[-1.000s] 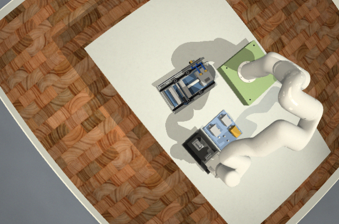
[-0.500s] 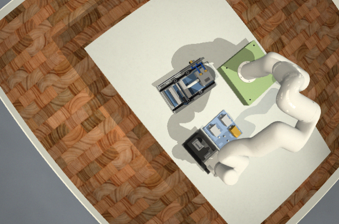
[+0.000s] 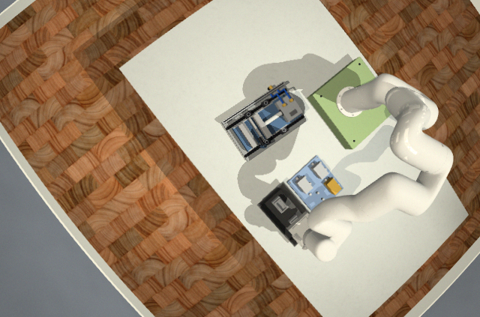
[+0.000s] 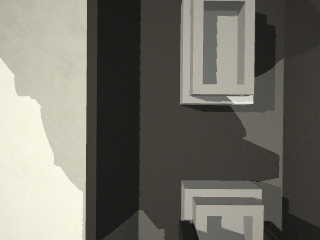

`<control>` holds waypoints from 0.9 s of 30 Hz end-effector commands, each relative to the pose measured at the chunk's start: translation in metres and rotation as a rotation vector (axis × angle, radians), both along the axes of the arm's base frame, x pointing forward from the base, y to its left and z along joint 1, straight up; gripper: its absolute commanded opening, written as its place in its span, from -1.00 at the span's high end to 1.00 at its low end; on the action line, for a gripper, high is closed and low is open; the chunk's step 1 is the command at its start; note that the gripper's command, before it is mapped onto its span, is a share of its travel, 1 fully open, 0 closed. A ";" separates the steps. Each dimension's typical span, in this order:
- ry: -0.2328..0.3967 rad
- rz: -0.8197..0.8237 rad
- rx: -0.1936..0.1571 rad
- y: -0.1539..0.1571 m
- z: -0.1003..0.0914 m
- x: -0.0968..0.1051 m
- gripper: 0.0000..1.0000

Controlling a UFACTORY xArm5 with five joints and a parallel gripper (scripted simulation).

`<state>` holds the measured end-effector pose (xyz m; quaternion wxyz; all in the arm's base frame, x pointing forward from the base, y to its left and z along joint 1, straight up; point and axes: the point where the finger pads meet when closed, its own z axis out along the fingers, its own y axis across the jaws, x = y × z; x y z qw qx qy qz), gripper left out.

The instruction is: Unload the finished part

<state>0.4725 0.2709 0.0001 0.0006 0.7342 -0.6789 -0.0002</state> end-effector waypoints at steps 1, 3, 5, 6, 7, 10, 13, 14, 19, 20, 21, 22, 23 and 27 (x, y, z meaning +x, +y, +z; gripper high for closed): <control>-0.004 0.000 0.002 0.001 0.002 0.002 1.00; -0.004 0.000 0.002 0.001 0.002 0.002 1.00; -0.004 0.000 0.002 0.001 0.002 0.002 1.00; -0.004 0.000 0.002 0.001 0.002 0.002 1.00; -0.004 0.000 0.002 0.001 0.002 0.002 1.00; -0.004 0.000 0.002 0.001 0.002 0.002 1.00; -0.004 0.000 0.002 0.001 0.002 0.002 1.00; -0.004 0.000 0.002 0.001 0.002 0.002 1.00; -0.004 0.000 0.002 0.001 0.002 0.002 1.00; -0.004 0.000 0.002 0.001 0.002 0.002 1.00; -0.004 0.000 0.002 0.001 0.001 0.002 1.00; -0.004 0.000 0.002 0.001 0.001 0.002 1.00; -0.004 0.000 0.002 0.001 0.001 0.002 1.00; -0.004 0.000 0.002 0.001 0.000 0.002 1.00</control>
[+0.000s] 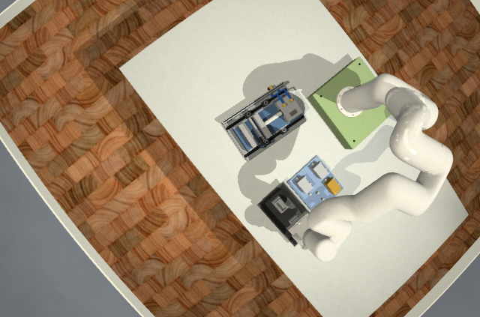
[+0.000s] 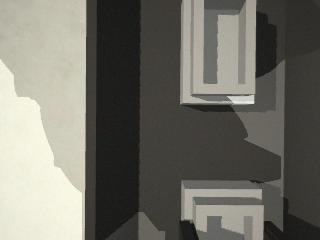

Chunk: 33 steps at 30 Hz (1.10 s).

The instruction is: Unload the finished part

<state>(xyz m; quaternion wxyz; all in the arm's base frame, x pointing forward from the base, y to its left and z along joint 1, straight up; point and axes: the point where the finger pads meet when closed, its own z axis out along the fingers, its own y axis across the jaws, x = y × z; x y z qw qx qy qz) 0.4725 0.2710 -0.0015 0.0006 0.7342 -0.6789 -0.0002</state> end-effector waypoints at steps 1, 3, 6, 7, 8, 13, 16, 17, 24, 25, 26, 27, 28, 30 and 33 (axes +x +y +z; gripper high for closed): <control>-0.004 0.000 0.002 0.001 0.001 0.002 1.00; -0.004 0.000 0.002 0.001 0.000 0.002 1.00; -0.004 0.000 0.002 0.001 -0.001 0.002 1.00; -0.004 0.000 0.002 0.001 -0.001 0.002 1.00; -0.004 0.000 0.002 0.001 -0.002 0.002 1.00; -0.004 0.000 0.002 0.001 -0.005 0.002 1.00; -0.004 0.000 0.002 0.001 -0.006 0.002 1.00; -0.004 0.000 0.002 0.001 -0.007 0.002 1.00; -0.004 0.000 0.002 0.001 -0.008 0.002 1.00; -0.004 0.000 0.002 0.001 -0.009 0.002 1.00; -0.004 0.000 0.002 0.001 -0.009 0.002 1.00; -0.004 0.000 0.002 0.001 -0.009 0.002 1.00; -0.004 0.000 0.002 0.001 -0.009 0.002 1.00; -0.004 0.000 0.002 0.001 -0.010 0.002 1.00; -0.004 0.000 0.002 0.001 -0.010 0.002 1.00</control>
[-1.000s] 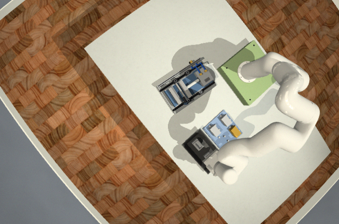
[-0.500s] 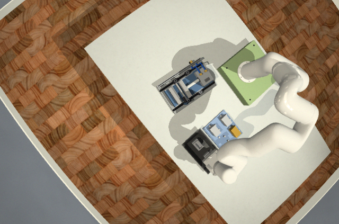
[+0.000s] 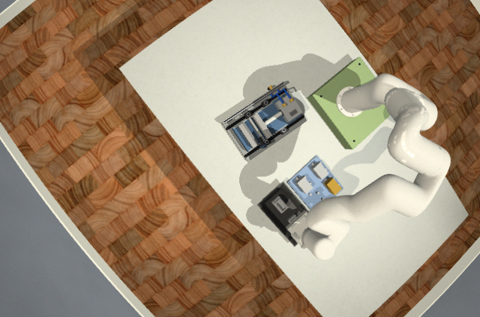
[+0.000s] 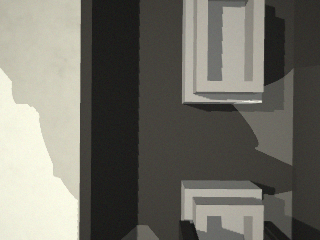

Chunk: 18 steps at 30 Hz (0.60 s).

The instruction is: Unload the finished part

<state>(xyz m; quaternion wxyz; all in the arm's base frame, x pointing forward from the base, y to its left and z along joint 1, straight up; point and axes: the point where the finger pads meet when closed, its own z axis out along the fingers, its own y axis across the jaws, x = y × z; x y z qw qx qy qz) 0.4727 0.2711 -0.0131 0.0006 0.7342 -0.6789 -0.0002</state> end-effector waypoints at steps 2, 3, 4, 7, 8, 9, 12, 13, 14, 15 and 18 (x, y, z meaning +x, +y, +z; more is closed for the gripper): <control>-0.004 0.000 0.003 0.001 0.002 0.002 1.00; -0.004 0.000 0.003 0.001 0.002 0.002 1.00; -0.004 0.000 0.003 0.001 0.002 0.002 1.00; -0.004 0.000 0.003 0.001 0.002 0.002 1.00; -0.004 0.000 0.003 0.001 0.002 0.002 1.00; -0.004 0.000 0.003 0.001 0.002 0.002 1.00; -0.004 0.000 0.003 0.001 0.002 0.002 1.00; -0.004 0.000 0.003 0.001 0.002 0.002 1.00; -0.004 0.000 0.003 0.001 0.002 0.002 -0.38; -0.004 0.000 0.003 0.001 0.002 0.002 -0.38; -0.004 0.000 0.003 0.001 0.002 0.002 -0.38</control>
